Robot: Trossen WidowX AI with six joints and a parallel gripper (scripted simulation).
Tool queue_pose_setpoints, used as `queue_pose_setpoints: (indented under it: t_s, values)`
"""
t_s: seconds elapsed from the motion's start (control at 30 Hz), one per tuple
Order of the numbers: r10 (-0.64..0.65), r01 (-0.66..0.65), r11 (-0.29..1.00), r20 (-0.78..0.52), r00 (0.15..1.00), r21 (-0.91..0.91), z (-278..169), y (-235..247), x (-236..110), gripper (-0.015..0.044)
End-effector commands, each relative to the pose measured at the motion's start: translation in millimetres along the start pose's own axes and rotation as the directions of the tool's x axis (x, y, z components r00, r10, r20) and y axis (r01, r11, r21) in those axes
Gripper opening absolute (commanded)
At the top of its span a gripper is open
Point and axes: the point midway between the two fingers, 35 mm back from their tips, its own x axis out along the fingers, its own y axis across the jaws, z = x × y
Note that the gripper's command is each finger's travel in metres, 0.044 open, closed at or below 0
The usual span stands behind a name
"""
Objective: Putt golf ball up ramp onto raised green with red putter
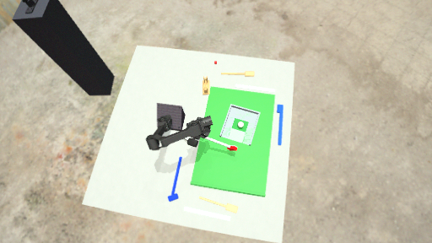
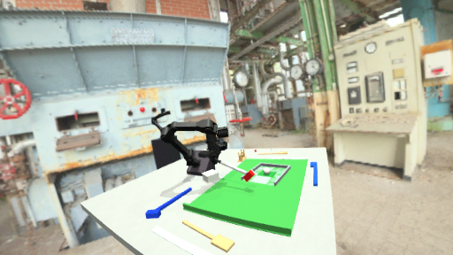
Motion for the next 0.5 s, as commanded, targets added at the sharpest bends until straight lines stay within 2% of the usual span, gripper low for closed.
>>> queue_pose_setpoints:
  t_s: [0.0,0.47]
  values:
    - [0.002,-0.002,1.0,0.006,1.0,0.004,1.9,1.3,-16.2,0.0]
    - [0.001,-0.001,1.0,0.004,1.0,0.0,-0.1,-0.1,-11.9,0.0]
